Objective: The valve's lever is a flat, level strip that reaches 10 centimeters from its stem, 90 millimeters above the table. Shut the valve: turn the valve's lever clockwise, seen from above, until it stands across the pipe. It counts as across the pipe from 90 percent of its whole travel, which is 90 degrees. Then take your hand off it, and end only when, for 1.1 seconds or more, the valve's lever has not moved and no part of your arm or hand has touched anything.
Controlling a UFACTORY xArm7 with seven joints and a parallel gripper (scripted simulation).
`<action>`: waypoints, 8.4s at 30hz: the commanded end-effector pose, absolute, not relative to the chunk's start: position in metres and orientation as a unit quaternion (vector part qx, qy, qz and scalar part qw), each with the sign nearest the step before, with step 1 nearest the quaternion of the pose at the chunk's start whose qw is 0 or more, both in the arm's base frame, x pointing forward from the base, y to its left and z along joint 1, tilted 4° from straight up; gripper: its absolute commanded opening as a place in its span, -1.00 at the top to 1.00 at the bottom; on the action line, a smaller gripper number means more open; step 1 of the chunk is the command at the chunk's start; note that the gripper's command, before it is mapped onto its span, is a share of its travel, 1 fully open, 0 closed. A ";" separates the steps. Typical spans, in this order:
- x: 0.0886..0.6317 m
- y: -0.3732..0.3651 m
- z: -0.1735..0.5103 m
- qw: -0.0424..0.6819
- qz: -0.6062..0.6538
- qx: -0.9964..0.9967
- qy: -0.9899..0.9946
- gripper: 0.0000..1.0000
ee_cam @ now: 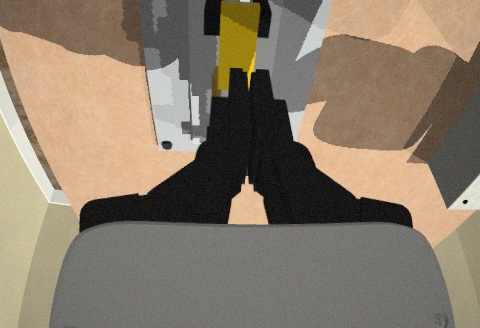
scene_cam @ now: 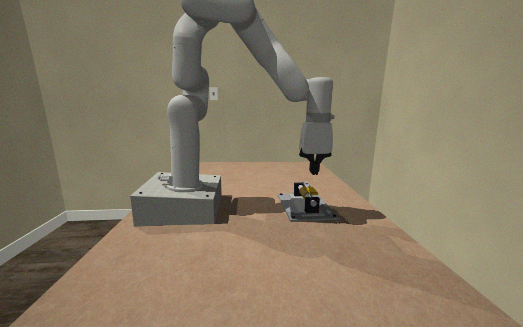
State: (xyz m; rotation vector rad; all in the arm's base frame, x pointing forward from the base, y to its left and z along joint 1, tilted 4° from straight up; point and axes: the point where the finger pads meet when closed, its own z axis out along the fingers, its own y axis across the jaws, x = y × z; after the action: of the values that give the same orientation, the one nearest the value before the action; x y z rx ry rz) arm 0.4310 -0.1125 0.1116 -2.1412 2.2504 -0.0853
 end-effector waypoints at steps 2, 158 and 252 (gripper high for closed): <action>0.432 -0.113 0.113 0.018 -0.029 -0.689 0.724 1.00; 0.438 -0.114 0.055 0.018 -0.029 -0.689 0.724 -0.37; 0.440 -0.115 0.031 0.018 -0.029 -0.689 0.724 1.00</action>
State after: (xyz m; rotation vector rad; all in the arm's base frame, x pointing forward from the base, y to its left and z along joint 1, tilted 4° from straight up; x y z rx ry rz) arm 0.4383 -0.1144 0.0301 -2.1410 2.2500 -0.0861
